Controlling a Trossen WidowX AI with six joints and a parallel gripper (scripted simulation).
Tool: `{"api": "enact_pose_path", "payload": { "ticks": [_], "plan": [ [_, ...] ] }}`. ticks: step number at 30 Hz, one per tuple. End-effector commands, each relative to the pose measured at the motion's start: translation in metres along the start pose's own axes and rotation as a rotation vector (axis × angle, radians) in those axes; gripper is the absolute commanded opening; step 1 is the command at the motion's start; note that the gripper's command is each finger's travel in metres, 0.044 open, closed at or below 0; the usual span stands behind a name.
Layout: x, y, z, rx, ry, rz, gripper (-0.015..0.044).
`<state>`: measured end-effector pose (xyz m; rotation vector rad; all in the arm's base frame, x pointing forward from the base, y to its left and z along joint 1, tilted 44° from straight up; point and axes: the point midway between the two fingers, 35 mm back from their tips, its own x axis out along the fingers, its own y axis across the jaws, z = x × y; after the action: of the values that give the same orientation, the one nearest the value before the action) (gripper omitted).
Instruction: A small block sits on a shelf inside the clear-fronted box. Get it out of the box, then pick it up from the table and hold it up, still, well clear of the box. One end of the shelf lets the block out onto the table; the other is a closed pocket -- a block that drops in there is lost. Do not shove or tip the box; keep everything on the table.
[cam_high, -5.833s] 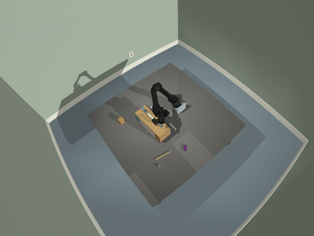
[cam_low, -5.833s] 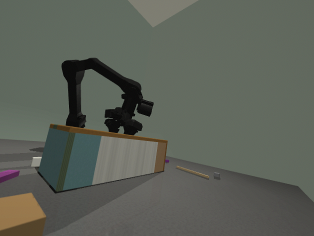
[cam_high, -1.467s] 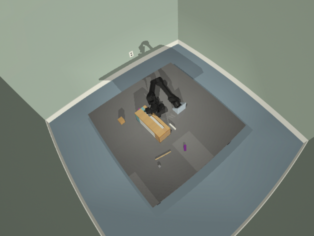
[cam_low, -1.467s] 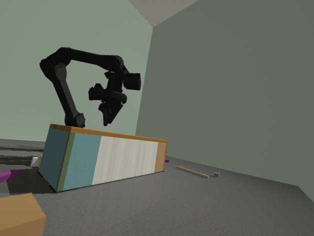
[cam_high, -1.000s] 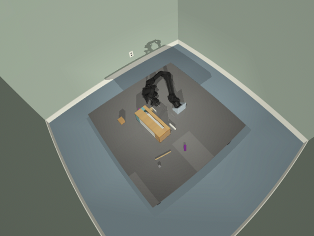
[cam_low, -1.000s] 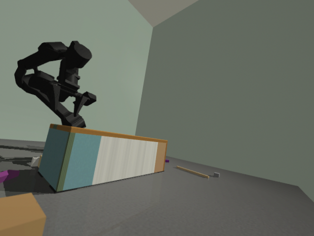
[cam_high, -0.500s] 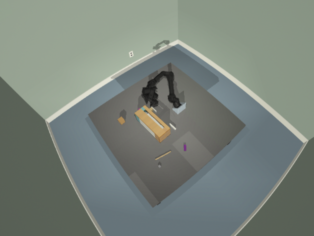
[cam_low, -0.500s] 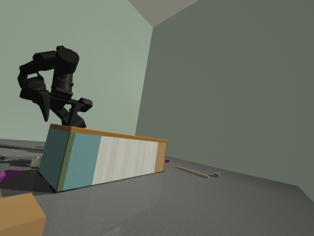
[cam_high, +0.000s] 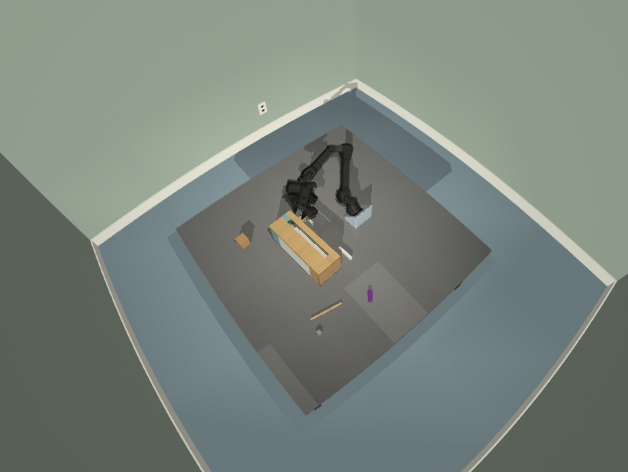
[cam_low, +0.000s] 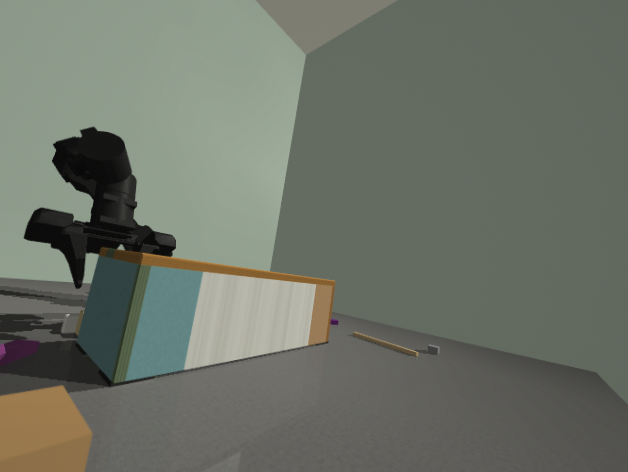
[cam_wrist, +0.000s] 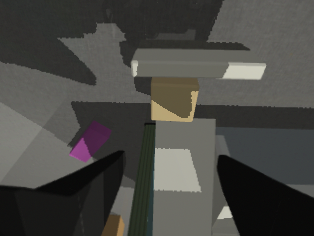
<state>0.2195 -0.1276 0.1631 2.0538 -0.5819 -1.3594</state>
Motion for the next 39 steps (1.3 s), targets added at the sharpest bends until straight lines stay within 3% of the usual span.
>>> {"api": "enact_pose_path", "payload": {
  "ticks": [1, 35, 39],
  "plan": [
    [0.007, -0.001, 0.003, -0.007, 0.000, -0.004, 0.0285],
    [0.055, 0.000, 0.025, -0.009, 0.002, 0.001, 0.0285],
    [0.055, 0.000, 0.025, -0.009, 0.002, 0.001, 0.0180]
  ]
}}
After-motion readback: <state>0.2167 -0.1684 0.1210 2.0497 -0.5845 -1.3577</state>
